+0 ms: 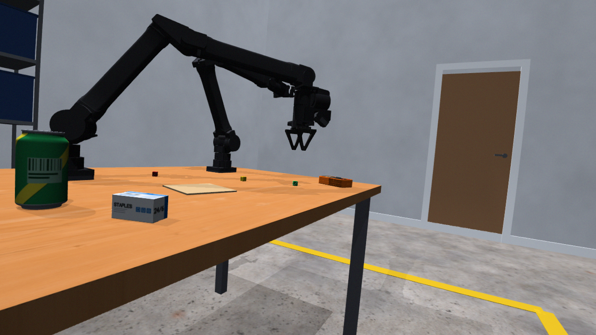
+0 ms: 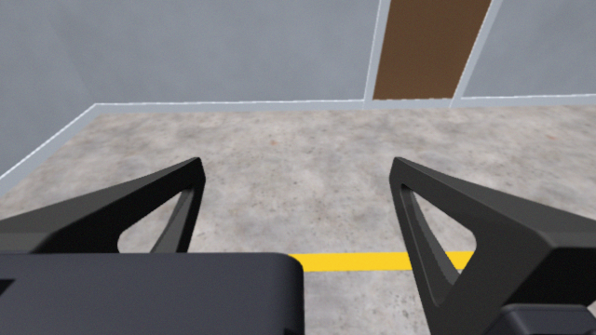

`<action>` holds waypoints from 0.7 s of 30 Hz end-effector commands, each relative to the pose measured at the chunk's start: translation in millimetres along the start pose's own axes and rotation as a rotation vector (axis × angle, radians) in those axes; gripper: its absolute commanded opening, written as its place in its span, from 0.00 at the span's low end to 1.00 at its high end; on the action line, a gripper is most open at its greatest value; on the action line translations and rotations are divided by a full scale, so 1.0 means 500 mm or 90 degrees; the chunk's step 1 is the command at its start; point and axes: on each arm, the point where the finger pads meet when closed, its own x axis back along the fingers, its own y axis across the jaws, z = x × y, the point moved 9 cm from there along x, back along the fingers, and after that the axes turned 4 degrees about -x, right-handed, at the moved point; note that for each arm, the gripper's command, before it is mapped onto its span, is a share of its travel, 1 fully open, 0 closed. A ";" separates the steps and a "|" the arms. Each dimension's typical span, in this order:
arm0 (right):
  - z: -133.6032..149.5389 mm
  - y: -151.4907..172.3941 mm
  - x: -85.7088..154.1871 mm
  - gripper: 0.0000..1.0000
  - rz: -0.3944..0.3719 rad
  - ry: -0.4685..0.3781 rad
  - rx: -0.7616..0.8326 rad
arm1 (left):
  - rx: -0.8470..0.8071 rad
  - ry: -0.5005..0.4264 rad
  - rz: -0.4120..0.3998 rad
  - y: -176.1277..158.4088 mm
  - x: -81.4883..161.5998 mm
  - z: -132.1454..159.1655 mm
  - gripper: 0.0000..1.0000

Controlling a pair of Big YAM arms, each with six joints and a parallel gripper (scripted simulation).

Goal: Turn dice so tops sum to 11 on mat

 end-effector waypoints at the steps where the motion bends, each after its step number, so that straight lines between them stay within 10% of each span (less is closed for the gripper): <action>1: -0.005 0.009 -0.029 1.00 0.001 0.005 -0.061 | 0.008 -0.043 -0.012 0.015 -0.014 -0.061 1.00; 21: -0.005 0.000 -0.067 1.00 0.002 0.004 -0.494 | 0.008 -0.043 -0.012 0.015 -0.014 -0.061 1.00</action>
